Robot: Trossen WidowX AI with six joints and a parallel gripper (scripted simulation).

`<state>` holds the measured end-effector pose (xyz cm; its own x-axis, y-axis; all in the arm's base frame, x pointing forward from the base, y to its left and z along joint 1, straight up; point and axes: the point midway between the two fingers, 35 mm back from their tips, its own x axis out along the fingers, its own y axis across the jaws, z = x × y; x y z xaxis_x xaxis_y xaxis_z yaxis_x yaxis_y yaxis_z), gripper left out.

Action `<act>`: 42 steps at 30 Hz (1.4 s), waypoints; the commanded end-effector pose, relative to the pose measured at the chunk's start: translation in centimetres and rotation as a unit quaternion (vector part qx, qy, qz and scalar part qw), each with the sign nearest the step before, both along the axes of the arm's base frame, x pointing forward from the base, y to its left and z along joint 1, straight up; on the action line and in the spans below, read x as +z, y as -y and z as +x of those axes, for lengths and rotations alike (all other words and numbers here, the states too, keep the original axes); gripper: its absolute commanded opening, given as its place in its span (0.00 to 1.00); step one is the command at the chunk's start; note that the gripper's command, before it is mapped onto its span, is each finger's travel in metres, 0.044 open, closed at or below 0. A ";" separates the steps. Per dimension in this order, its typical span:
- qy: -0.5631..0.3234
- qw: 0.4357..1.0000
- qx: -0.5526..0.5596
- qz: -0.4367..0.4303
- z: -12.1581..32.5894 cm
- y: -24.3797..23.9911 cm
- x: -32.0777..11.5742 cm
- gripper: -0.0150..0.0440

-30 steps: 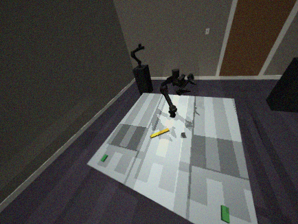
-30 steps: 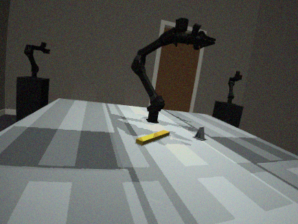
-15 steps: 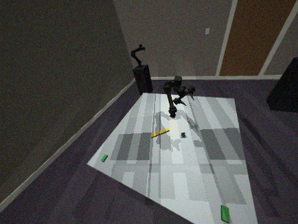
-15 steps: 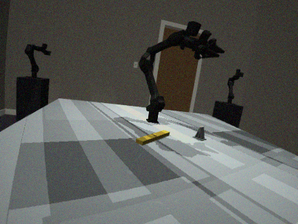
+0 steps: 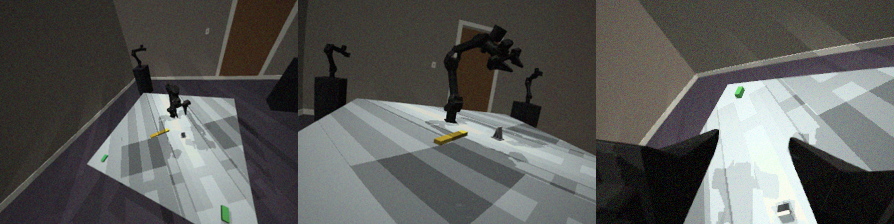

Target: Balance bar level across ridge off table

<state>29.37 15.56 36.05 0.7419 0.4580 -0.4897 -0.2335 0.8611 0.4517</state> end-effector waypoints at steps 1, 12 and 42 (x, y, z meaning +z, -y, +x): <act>-0.048 0.998 -0.042 -0.019 1.9 1.8 -2.7 0.79; -0.158 0.977 -0.134 -0.053 5.1 7.1 -8.7 0.79; -0.453 0.826 -0.327 -0.076 3.8 22.5 -22.7 0.79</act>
